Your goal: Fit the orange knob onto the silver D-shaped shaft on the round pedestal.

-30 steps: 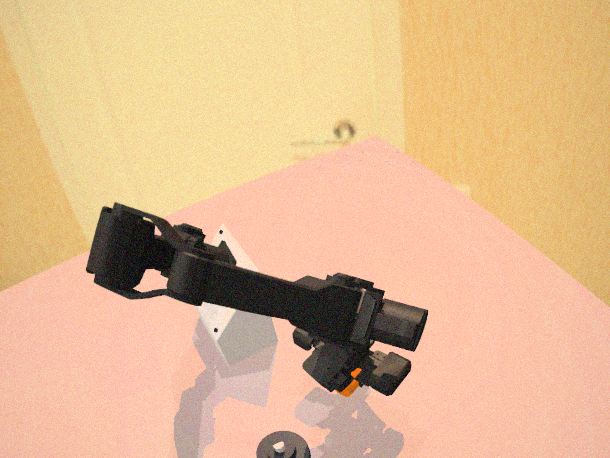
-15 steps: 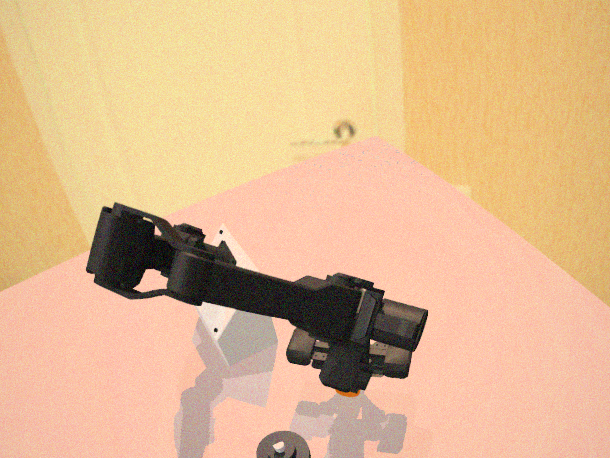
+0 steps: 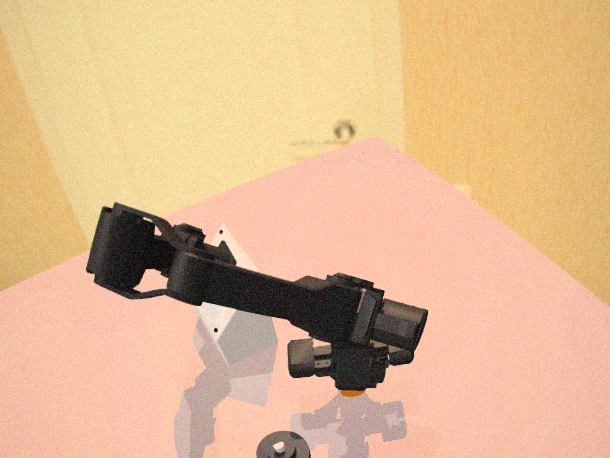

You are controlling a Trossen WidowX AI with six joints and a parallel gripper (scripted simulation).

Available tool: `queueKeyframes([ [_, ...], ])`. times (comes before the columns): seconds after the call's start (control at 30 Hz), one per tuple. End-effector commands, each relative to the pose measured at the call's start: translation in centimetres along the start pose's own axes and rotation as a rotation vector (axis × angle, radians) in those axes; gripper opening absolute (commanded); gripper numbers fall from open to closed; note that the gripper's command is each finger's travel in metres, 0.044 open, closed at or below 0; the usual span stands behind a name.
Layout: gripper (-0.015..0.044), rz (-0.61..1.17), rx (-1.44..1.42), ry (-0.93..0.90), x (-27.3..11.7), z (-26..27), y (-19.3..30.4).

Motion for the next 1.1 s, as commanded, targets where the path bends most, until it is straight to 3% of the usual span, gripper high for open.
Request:
queueKeyframes([
  [0.0, 0.0181, 0.002, -0.149, -0.003, -0.07, 0.05, 0.03],
  [0.37, 0.0181, 0.002, -0.260, -0.003, -0.07, 0.05, 0.03],
  [0.83, 0.0181, 0.001, -0.737, -0.003, -0.07, 0.05, 0.03],
  [1.07, 0.0181, 0.001, -0.760, -0.003, -0.07, 0.05, 0.03],
])
Point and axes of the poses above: the point midway between the two fingers, 35 mm back from their tips, its own x axis out along the fingers, its own z axis across the jaws, y = z × x, the point moved 1 cm from there along -x, back along the fingers, and after that the axes turned 3 degrees about x, right-handed, at the moved point
